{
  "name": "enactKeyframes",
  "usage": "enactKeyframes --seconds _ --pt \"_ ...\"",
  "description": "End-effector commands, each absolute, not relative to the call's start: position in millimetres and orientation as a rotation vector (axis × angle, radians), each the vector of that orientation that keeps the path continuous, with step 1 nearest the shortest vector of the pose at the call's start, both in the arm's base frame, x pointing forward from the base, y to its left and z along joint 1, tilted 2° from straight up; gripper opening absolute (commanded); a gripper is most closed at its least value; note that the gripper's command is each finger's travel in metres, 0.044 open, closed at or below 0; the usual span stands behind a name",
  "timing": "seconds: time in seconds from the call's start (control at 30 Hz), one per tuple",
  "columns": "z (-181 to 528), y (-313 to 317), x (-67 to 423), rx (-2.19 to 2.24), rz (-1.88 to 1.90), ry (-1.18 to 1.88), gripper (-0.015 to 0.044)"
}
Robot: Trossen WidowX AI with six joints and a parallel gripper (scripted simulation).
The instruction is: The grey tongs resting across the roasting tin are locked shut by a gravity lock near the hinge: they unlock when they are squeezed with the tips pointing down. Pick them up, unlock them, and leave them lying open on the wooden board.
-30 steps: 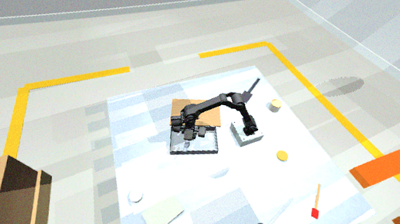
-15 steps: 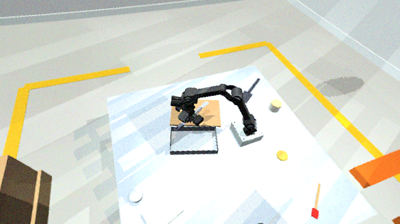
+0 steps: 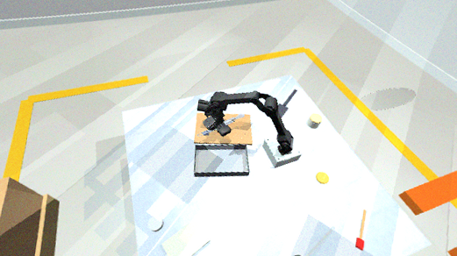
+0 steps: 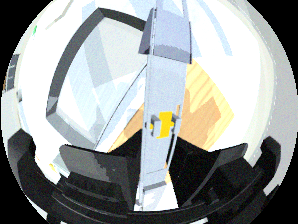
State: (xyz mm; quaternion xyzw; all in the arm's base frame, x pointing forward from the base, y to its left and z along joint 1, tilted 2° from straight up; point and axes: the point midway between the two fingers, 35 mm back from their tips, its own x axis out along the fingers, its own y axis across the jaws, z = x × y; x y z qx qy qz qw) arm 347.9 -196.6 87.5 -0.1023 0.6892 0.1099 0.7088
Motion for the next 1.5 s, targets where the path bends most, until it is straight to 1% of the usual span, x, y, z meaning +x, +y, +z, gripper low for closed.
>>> enactKeyframes --seconds 0.0,0.43,0.8,1.47 --pt "89.4 -222.9 334.2 -0.115 0.129 1.535 -0.015" --pt "87.3 -290.4 280.5 0.225 -0.21 1.535 -0.015" --pt "87.6 -292.3 280.3 0.234 -0.222 1.511 -0.015" --pt "106.5 -309.6 285.4 0.274 -0.31 1.057 -0.015"
